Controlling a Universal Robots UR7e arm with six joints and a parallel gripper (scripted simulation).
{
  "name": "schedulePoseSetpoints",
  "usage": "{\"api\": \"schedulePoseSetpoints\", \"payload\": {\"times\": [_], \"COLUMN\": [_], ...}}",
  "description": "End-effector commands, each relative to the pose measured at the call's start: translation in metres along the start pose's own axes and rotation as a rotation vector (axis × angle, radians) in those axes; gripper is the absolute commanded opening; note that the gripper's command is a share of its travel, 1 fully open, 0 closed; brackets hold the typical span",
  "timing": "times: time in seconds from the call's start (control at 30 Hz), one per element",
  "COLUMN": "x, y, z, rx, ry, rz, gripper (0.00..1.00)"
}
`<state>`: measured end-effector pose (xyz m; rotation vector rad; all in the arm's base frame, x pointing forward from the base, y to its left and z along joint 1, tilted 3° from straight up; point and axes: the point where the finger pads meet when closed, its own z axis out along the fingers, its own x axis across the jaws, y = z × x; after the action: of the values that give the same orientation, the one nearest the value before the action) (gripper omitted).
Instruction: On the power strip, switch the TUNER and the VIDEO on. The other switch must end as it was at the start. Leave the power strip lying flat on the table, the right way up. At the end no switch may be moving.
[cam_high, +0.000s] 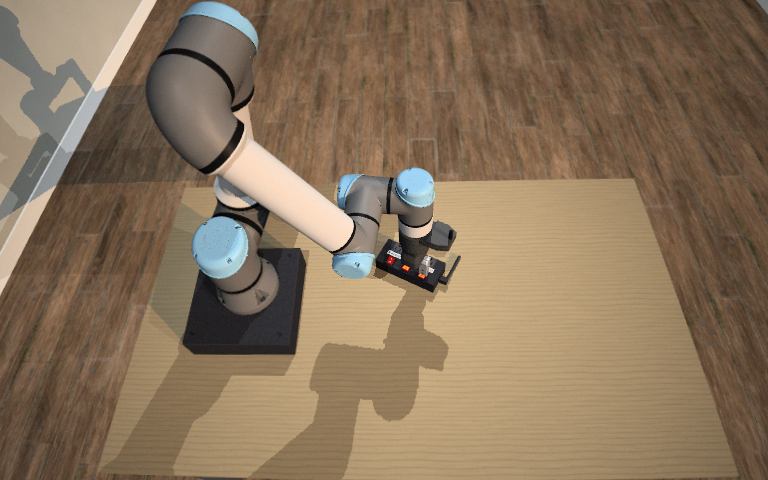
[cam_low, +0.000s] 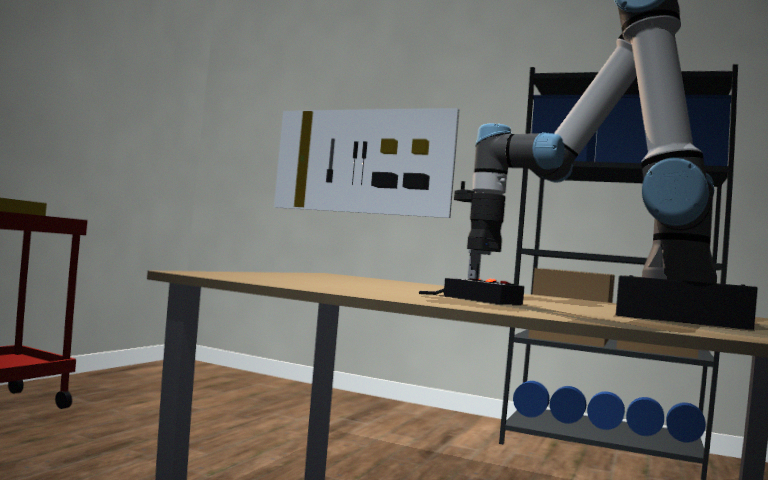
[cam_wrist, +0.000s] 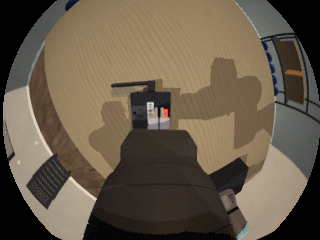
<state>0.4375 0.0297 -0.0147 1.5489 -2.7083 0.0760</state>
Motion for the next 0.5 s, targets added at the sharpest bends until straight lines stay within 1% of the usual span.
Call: {"api": "schedulePoseSetpoints", "payload": {"times": [0.0,0.23,0.47], "x": [0.002,0.002,0.0], "y": [0.003,0.002,-0.001], "z": [0.003,0.002,-0.013], "rx": [-0.008,-0.007,0.001], "ry": [0.003,0.002,0.0], "rz": [0.001,0.001,0.001], "gripper": [0.0,0.0,0.0]}}
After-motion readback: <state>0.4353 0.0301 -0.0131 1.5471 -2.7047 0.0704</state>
